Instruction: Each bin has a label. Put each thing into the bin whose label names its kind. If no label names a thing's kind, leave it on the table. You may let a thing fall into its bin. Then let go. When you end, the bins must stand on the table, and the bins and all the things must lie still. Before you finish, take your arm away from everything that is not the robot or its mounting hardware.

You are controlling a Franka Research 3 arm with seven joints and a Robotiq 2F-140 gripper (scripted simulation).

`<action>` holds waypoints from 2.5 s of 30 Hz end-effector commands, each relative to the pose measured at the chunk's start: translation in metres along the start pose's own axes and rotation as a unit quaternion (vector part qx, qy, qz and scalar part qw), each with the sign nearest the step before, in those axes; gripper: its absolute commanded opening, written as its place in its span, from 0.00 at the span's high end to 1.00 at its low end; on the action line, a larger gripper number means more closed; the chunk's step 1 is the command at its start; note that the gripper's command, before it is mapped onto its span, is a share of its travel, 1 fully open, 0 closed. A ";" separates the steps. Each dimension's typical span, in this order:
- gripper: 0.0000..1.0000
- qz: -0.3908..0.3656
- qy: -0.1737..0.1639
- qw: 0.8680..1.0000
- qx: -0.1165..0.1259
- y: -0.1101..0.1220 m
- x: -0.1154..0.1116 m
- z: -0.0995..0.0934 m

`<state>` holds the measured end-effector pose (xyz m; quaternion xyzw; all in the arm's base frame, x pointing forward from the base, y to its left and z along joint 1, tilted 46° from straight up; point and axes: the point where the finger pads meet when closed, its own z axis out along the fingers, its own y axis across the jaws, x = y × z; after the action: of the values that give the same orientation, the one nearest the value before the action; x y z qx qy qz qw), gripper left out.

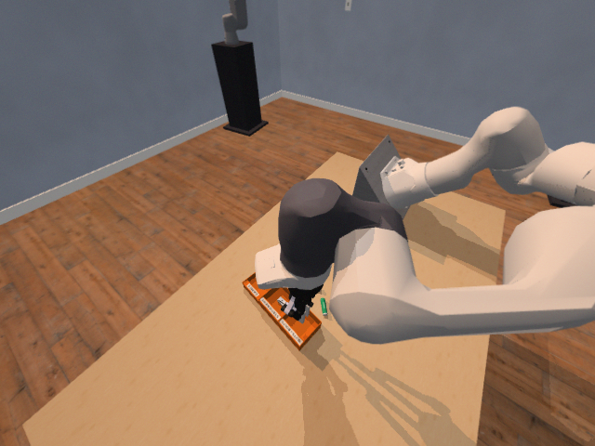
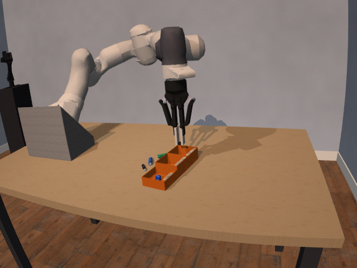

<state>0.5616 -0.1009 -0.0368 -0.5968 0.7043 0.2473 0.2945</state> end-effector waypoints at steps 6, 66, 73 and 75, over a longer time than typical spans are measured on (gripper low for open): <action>0.93 0.095 -0.004 0.995 -0.005 0.000 -0.001 0.001; 0.93 0.095 -0.004 0.995 -0.005 -0.001 0.001 0.052; 0.81 0.095 -0.004 0.995 -0.005 -0.001 0.001 0.052; 0.81 0.095 -0.004 0.995 -0.005 -0.001 0.001 0.052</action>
<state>0.5676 -0.0648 -0.0732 -0.5298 0.7540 0.2804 0.2687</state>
